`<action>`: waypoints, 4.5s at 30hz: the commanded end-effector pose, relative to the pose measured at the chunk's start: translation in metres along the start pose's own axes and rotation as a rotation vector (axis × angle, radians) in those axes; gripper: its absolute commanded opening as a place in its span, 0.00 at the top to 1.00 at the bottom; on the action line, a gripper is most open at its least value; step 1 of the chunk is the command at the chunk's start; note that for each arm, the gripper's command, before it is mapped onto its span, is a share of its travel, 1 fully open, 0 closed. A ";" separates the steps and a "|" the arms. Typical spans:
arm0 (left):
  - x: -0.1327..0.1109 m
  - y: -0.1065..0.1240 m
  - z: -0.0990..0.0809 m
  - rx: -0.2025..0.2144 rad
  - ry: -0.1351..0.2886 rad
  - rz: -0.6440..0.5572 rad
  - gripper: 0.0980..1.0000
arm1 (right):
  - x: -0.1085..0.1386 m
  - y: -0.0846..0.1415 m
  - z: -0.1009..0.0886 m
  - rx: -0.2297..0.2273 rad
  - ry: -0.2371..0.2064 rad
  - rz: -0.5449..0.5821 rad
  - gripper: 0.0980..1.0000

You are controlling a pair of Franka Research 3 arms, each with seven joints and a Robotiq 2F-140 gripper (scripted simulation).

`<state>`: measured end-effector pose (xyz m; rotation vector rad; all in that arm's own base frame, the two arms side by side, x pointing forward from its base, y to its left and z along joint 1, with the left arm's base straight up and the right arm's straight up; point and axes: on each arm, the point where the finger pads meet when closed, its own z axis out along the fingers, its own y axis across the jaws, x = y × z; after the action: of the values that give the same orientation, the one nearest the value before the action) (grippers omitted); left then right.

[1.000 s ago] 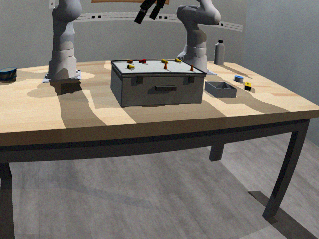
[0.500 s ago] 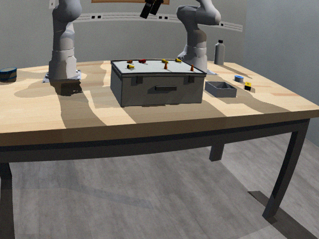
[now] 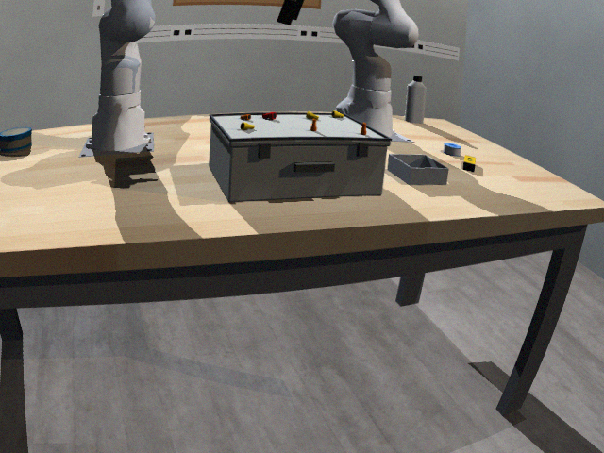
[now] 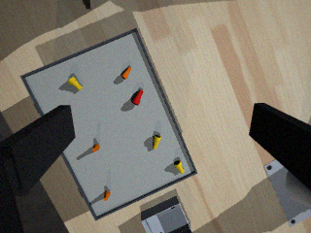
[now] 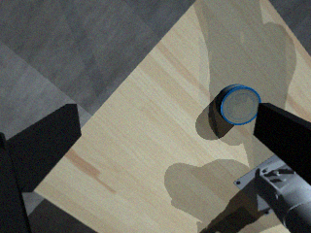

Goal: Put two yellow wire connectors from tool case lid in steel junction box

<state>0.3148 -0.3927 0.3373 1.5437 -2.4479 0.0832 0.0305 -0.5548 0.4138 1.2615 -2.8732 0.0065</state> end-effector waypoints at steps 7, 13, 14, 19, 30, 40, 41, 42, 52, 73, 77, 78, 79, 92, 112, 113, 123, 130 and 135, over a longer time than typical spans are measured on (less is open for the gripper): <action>-0.008 -0.015 -0.017 0.033 -0.073 -0.170 0.00 | 0.000 0.000 0.000 0.000 0.000 0.000 0.00; -0.012 -0.025 -0.029 0.058 -0.111 -0.227 0.00 | 0.000 0.000 0.000 0.000 0.000 0.000 0.00; -0.012 -0.025 -0.029 0.058 -0.111 -0.227 0.00 | 0.000 0.000 0.000 0.000 0.000 0.000 0.00; -0.014 -0.031 -0.035 0.072 -0.130 -0.256 0.00 | 0.000 0.000 0.000 0.000 0.000 0.000 0.00; -0.019 -0.046 -0.052 0.109 -0.183 -0.338 0.00 | 0.000 0.000 0.000 0.000 0.000 0.000 0.00; -0.023 -0.055 -0.063 0.135 -0.216 -0.391 0.00 | 0.000 0.000 0.000 0.000 0.000 0.000 0.00; -0.023 -0.055 -0.063 0.135 -0.216 -0.391 0.00 | 0.000 0.000 0.000 0.000 0.000 0.000 0.00; -0.023 -0.055 -0.063 0.135 -0.216 -0.391 0.00 | 0.000 0.000 0.000 0.000 0.000 0.000 0.00; -0.023 -0.055 -0.063 0.135 -0.216 -0.391 0.00 | 0.000 0.000 0.000 0.000 0.000 0.000 0.00; -0.023 -0.055 -0.063 0.135 -0.216 -0.391 1.00 | 0.000 0.000 0.000 0.000 0.000 0.000 0.00; -0.023 -0.055 -0.063 0.135 -0.216 -0.391 1.00 | 0.000 0.000 0.000 0.000 0.000 0.000 0.00; -0.023 -0.055 -0.063 0.135 -0.216 -0.391 1.00 | 0.000 0.000 0.000 0.000 0.000 0.000 0.00; -0.023 -0.055 -0.063 0.135 -0.216 -0.391 1.00 | 0.000 0.000 0.000 0.000 0.000 0.000 0.00; -0.023 -0.055 -0.063 0.135 -0.216 -0.391 1.00 | 0.000 0.000 0.000 0.000 0.000 0.000 0.00; 0.014 -0.136 0.131 0.168 -0.197 -0.739 0.83 | 0.000 0.000 0.000 0.000 0.000 0.000 0.00; 0.014 -0.136 0.132 0.168 -0.197 -0.739 0.83 | 0.000 0.000 0.000 0.000 0.000 0.000 0.00; 0.005 -0.140 0.170 0.168 -0.197 -0.739 0.83 | 0.000 0.000 0.000 0.000 0.000 0.000 0.00; 0.005 -0.140 0.170 0.168 -0.197 -0.739 0.83 | 0.000 0.000 0.000 0.000 0.000 0.000 0.00; 0.005 -0.140 0.170 0.168 -0.197 -0.739 0.83 | 0.000 0.000 0.000 0.000 0.000 0.000 0.00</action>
<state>0.4062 -0.4876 0.1615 2.5057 -1.8918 -0.0140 0.0305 -0.5548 0.4138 1.2615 -2.8732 0.0065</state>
